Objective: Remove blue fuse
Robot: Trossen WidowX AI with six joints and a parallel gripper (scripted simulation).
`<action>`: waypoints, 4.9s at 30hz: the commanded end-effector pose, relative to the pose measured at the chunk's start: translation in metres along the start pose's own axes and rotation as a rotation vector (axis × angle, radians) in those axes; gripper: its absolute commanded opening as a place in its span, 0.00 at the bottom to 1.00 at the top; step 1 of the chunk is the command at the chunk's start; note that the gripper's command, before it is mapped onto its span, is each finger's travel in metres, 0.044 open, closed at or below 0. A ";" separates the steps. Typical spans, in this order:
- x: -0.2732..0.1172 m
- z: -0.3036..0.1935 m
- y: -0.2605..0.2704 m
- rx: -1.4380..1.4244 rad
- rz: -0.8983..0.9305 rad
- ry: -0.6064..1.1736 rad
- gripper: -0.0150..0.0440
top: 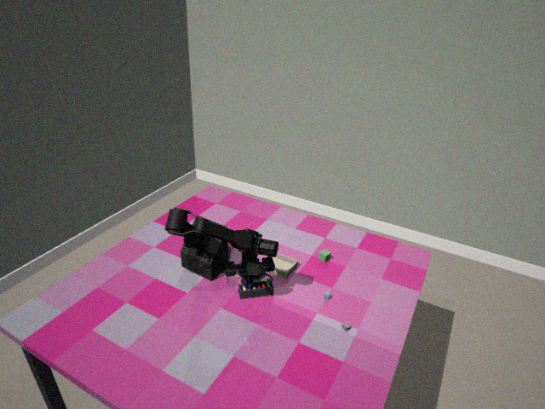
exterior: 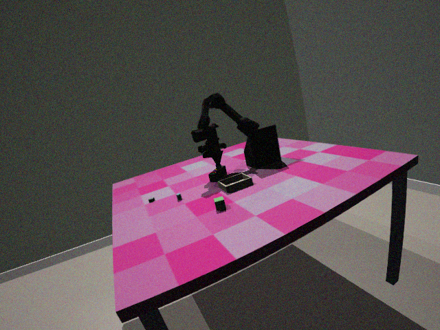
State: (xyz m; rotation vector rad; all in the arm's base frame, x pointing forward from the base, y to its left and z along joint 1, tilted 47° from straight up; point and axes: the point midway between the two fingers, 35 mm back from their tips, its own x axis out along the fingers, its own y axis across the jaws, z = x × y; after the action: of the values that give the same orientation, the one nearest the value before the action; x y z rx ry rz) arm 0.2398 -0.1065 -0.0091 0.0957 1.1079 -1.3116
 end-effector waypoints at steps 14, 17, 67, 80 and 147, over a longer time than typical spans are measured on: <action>-0.009 0.000 0.000 0.005 0.002 0.004 0.25; -0.011 0.000 0.000 0.005 0.002 0.004 0.25; -0.050 -0.047 0.083 0.000 0.022 0.016 0.25; -0.050 -0.096 0.129 0.002 0.021 0.017 0.25; -0.043 -0.147 0.161 0.007 0.012 0.010 0.81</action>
State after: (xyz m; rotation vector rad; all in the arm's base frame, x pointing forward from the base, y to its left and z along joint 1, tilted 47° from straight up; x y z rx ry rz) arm 0.2880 0.0654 -0.1411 0.1096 1.1049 -1.2944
